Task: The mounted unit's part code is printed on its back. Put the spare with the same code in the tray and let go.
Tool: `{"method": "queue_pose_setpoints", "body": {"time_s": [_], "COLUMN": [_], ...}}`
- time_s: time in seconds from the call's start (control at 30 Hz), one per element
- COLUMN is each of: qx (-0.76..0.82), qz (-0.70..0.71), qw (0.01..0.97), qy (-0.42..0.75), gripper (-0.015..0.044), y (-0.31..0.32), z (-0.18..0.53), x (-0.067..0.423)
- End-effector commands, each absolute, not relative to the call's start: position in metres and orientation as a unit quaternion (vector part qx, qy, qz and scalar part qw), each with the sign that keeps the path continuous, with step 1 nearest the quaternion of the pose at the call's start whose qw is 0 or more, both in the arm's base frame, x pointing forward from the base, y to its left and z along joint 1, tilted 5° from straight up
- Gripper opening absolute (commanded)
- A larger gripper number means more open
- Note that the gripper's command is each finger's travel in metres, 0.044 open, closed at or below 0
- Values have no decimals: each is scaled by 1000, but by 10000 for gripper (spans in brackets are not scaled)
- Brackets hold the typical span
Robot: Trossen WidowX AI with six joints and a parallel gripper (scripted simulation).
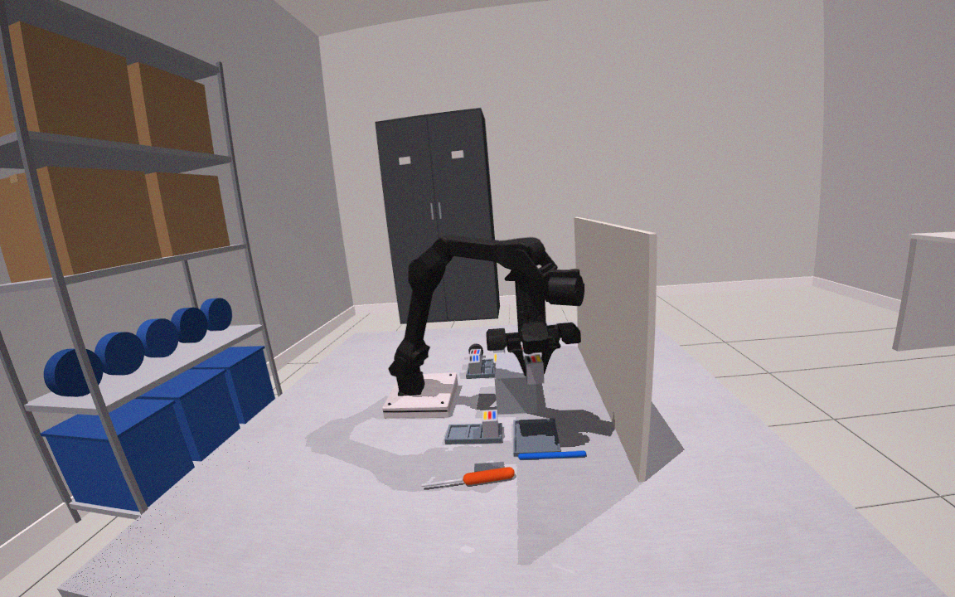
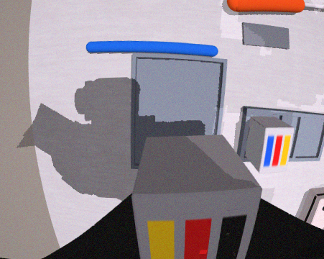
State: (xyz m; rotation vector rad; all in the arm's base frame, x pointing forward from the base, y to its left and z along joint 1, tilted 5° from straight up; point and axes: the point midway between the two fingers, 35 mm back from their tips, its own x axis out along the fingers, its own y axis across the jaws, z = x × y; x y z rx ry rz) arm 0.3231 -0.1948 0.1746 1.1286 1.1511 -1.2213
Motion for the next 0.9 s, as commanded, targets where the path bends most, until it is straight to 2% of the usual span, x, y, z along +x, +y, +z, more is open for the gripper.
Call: {"method": "queue_pose_setpoints", "body": {"time_s": [0.0,0.87], "qx": [473,473], "qz": [-514,-514], "qw": [531,531], "qy": [480,480], "gripper": [0,0], "y": [-196,-200], "z": [172,153], "x": [324,327]}}
